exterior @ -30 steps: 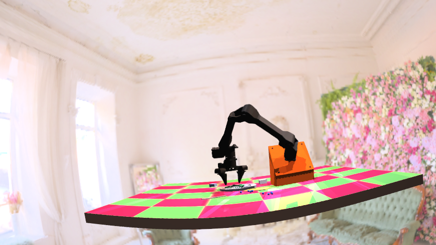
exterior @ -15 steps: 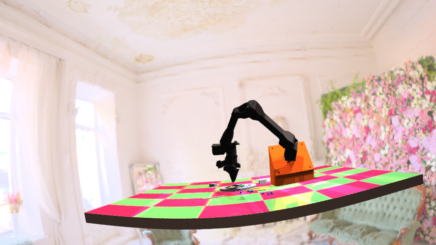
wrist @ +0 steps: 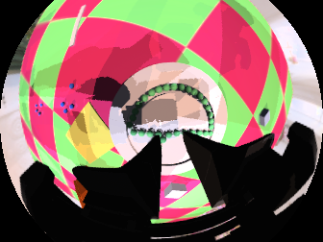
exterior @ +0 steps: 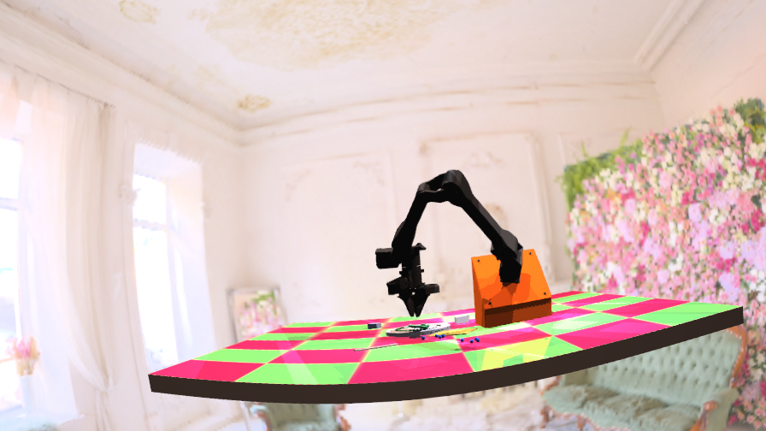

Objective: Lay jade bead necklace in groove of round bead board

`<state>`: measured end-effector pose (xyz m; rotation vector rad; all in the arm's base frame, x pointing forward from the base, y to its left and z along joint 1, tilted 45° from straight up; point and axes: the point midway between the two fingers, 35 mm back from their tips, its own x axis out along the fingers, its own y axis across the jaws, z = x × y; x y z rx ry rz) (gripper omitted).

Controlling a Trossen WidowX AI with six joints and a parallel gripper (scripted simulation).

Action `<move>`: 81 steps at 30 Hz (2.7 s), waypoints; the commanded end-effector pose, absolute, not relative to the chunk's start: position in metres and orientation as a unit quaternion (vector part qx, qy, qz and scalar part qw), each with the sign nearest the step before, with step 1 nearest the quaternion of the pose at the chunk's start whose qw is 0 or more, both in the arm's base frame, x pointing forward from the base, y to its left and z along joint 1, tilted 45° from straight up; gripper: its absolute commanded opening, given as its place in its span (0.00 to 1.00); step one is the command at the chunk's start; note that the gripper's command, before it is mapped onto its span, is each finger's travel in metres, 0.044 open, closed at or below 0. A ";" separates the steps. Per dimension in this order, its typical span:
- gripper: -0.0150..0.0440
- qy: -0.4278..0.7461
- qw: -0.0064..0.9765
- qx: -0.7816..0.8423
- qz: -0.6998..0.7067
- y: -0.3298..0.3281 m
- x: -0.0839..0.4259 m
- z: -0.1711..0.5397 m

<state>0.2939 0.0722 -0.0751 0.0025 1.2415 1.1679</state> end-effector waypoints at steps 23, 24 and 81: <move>0.46 0.269 0.592 -0.273 0.709 0.092 0.259 -0.048; 0.46 0.269 0.592 -0.273 0.709 0.094 0.258 -0.050; 0.25 0.267 0.592 -0.277 0.709 0.117 0.255 -0.073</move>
